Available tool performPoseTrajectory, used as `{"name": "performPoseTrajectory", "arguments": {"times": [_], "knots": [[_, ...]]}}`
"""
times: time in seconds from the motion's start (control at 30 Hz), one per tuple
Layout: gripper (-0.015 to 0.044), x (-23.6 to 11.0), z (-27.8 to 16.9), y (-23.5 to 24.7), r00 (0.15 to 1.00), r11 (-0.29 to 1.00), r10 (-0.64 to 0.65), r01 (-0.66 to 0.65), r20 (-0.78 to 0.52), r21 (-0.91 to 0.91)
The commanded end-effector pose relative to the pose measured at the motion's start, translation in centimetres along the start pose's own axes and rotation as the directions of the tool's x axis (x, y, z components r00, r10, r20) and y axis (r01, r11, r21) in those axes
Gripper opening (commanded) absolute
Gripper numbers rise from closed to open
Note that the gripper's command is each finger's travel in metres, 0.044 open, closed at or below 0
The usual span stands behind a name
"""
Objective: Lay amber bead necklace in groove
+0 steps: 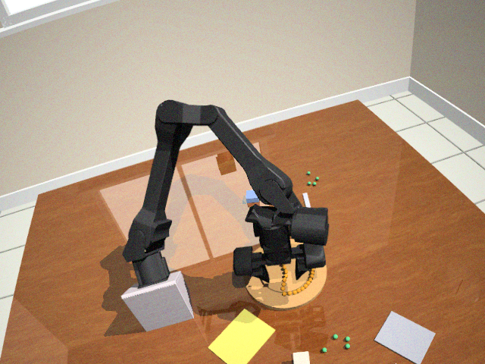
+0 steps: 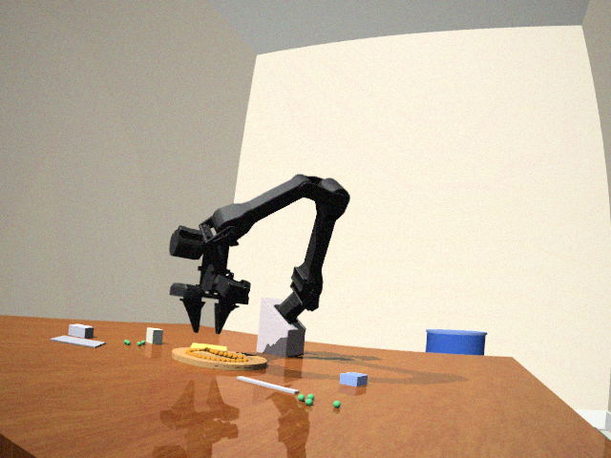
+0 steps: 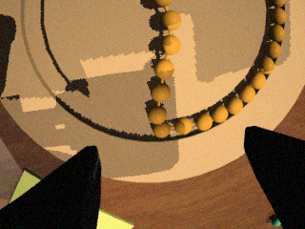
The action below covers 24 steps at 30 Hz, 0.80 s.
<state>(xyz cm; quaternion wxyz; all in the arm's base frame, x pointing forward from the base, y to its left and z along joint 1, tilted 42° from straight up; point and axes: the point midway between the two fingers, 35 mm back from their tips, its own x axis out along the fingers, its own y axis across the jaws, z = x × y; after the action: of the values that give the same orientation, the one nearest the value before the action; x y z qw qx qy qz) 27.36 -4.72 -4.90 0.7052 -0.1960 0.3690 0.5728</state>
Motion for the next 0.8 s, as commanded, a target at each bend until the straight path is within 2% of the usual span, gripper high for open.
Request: {"name": "performPoseTrajectory", "arguments": {"times": [0.0,0.17,0.3,0.77], "knots": [[0.012,0.0,0.0,0.2,1.0,1.0,0.01,-0.01,-0.004,0.023],[0.012,1.5,0.0,0.2,1.0,1.0,0.011,-0.011,-0.003,0.023],[0.012,0.8,0.0,0.0,1.0,1.0,0.003,-0.003,-0.004,0.016],[0.012,3.0,0.0,0.1,1.0,1.0,0.008,-0.008,-0.003,0.021]]}}
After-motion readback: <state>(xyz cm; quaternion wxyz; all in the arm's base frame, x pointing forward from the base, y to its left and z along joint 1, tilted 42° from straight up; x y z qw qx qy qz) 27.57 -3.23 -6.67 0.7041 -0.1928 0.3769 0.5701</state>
